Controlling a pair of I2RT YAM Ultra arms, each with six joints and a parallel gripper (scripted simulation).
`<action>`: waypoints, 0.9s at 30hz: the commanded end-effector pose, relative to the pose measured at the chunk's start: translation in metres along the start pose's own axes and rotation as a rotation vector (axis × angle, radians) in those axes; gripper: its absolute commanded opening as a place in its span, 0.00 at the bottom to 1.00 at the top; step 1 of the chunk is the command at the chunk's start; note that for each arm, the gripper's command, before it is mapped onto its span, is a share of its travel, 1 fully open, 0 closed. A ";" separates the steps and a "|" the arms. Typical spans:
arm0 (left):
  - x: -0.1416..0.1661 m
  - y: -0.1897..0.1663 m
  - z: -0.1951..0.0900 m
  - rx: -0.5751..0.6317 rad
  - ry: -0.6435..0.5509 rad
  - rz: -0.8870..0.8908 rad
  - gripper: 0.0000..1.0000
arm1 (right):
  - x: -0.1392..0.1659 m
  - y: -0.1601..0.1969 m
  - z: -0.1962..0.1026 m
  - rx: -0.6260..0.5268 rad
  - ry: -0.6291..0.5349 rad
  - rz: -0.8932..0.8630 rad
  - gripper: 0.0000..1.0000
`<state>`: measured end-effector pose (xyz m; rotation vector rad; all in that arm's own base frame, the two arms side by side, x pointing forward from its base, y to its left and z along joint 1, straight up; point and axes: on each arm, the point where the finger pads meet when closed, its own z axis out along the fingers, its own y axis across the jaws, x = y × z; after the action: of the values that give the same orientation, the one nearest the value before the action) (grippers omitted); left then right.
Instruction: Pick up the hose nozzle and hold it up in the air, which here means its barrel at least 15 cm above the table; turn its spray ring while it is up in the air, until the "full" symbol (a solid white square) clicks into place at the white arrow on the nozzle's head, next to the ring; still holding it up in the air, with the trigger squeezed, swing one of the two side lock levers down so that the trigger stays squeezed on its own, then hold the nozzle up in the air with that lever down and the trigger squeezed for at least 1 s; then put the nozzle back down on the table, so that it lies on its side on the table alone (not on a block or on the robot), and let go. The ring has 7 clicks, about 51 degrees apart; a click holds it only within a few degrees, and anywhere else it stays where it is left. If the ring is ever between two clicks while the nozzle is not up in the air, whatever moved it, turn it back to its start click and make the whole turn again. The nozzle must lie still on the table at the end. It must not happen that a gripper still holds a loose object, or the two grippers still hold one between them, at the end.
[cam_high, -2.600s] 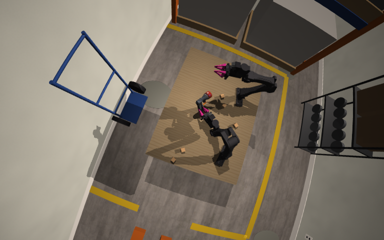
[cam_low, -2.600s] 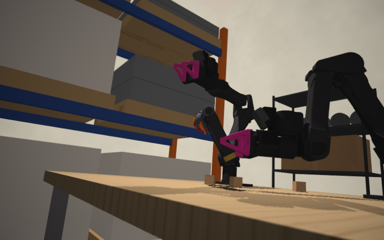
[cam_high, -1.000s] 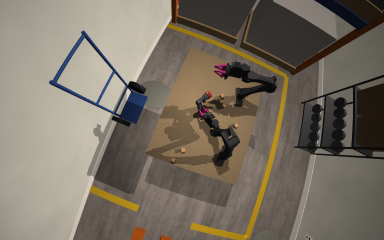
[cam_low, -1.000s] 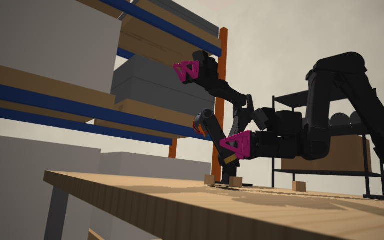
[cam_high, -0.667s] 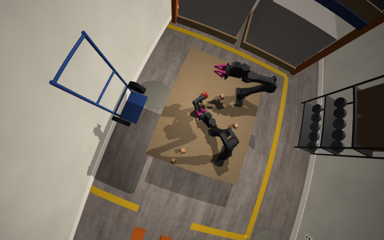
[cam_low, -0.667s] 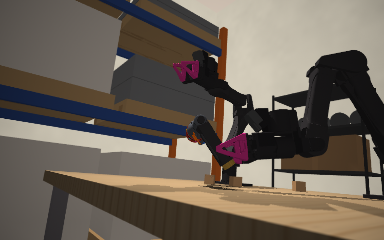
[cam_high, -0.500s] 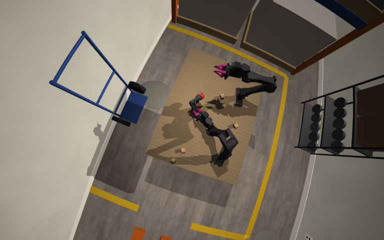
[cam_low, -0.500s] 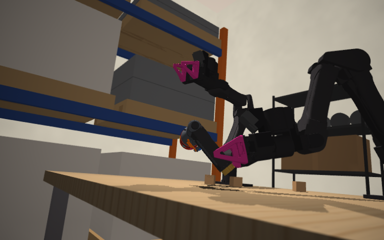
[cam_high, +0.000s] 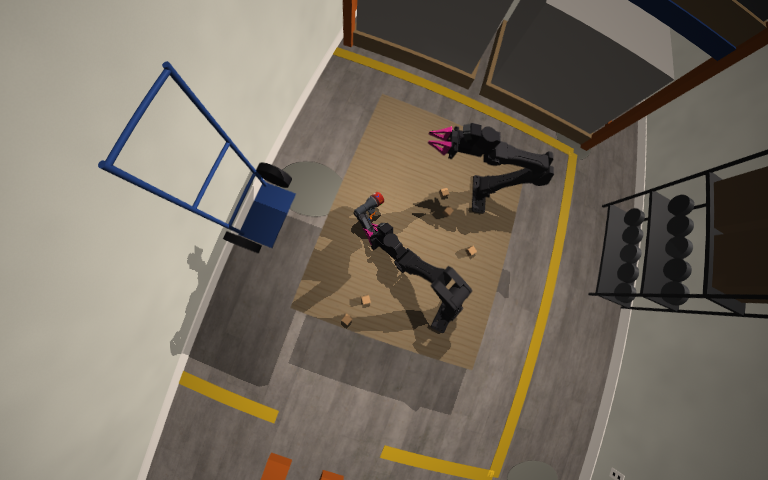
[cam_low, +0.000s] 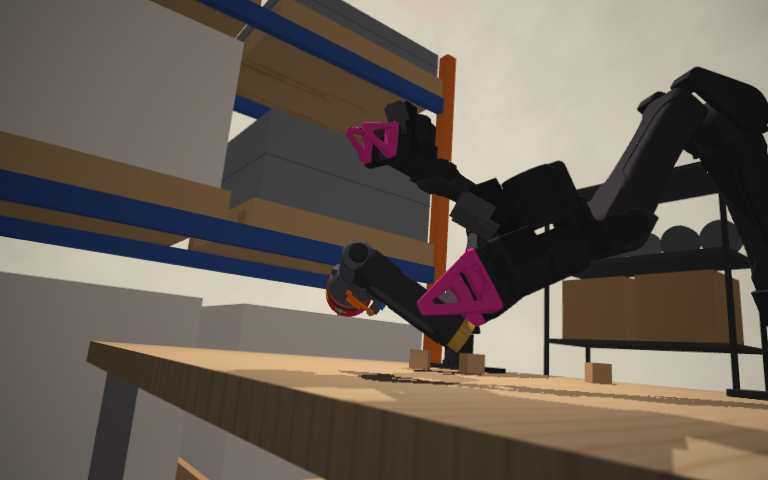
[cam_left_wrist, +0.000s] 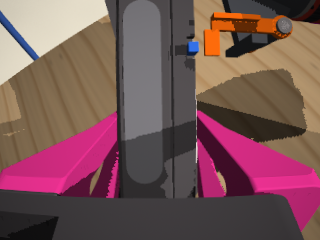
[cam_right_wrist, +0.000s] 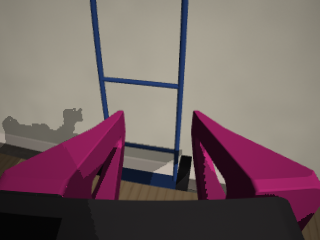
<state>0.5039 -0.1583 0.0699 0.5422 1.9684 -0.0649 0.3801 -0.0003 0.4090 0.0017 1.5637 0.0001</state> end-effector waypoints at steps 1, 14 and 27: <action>-0.042 0.016 -0.004 0.033 -0.028 0.022 0.35 | -0.034 -0.005 -0.005 0.016 -0.082 -0.005 0.37; 0.006 0.100 -0.006 0.083 0.240 -0.013 0.35 | -0.034 -0.005 -0.005 0.016 -0.082 -0.005 0.37; 0.048 0.162 -0.037 0.161 0.418 -0.115 0.35 | -0.034 -0.005 -0.005 0.016 -0.082 -0.005 0.37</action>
<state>0.5149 0.0021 0.0513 0.5526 2.4297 -0.1283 0.3801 -0.0003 0.4090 0.0017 1.5637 0.0001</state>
